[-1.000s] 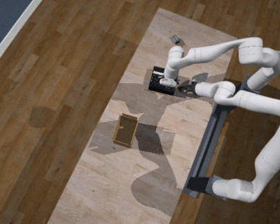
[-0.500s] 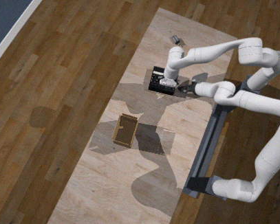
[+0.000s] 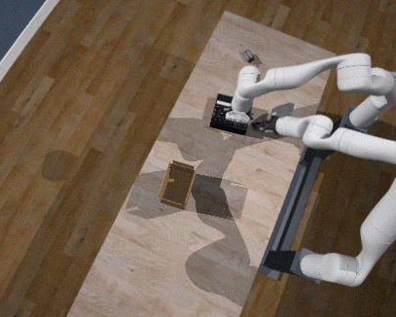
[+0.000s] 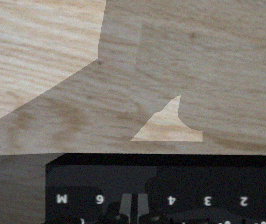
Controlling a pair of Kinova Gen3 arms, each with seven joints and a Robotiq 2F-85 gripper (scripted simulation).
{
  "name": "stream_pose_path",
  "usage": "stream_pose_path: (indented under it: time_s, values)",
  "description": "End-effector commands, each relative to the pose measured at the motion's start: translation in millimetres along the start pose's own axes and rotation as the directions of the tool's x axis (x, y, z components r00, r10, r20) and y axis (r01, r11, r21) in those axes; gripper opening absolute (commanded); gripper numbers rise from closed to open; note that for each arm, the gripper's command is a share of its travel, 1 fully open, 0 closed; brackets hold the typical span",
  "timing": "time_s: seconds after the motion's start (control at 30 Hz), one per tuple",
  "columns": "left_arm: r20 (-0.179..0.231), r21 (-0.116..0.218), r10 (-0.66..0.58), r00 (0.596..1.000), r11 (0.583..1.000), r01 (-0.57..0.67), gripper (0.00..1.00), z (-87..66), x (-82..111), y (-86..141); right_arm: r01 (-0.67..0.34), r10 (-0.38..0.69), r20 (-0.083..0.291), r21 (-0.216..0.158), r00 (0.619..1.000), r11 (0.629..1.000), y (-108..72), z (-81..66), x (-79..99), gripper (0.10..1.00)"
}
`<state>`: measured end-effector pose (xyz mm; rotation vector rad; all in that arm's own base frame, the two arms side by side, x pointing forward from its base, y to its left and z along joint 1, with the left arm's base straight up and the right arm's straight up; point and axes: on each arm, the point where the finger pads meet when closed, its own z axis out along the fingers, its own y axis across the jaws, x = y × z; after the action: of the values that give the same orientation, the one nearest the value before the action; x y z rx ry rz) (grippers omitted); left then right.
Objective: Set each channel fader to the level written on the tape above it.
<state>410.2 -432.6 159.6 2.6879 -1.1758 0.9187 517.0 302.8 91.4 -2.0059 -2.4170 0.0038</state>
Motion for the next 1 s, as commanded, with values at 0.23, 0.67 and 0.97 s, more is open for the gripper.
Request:
stream_pose_path:
  time_s: [0.23,0.67,0.97]
  values:
    - [-0.002,0.0,-0.001,1.0,1.0,0.001,1.0,-0.7,1.1,-0.3,0.0,0.0,-0.001,-0.002,1.0,1.0,0.8,-1.3,0.3,0.099]
    - [-0.002,0.0,-0.001,1.0,1.0,0.001,1.0,-0.7,1.1,-0.3,0.0,0.0,-0.001,-0.002,1.0,1.0,0.8,-0.3,0.3,0.099]
    - [-0.002,0.0,-0.001,1.0,1.0,0.001,1.0,-0.7,1.1,-0.3,0.0,0.0,-0.001,-0.002,1.0,1.0,0.8,5.4,0.3,0.099]
